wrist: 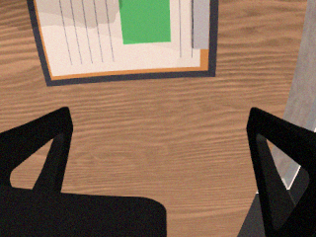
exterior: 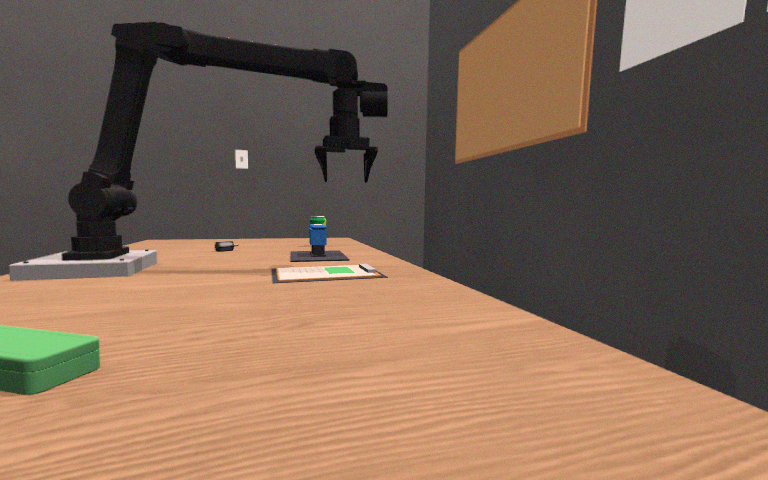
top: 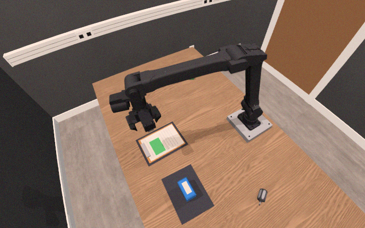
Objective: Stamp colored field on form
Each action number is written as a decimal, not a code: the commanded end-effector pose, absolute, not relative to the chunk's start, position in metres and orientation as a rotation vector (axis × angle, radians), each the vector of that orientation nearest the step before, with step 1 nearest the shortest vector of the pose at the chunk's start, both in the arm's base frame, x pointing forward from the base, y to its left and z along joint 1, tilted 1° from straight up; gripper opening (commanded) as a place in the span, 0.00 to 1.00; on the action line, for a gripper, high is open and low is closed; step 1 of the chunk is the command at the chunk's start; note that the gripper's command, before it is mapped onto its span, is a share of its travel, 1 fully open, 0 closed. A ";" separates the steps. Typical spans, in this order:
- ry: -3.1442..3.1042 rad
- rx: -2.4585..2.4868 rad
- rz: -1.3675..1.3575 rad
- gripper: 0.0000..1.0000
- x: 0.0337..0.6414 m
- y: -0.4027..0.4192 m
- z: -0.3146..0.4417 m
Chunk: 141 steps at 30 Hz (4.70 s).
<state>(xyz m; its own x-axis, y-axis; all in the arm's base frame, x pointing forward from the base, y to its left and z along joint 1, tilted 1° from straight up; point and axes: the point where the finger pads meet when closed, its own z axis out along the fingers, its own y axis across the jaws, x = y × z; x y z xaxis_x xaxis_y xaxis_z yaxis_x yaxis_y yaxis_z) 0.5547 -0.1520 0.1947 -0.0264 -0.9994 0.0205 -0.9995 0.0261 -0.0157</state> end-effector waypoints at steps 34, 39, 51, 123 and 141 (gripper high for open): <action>-2.254 2.210 0.073 0.82 0.552 -0.097 0.196; -2.256 2.211 0.069 0.82 0.545 -0.033 0.184; -2.235 2.191 0.021 0.82 0.529 0.105 0.137; -2.255 2.174 0.022 0.82 0.526 0.149 0.029; -2.254 2.174 0.021 0.29 0.526 0.149 0.029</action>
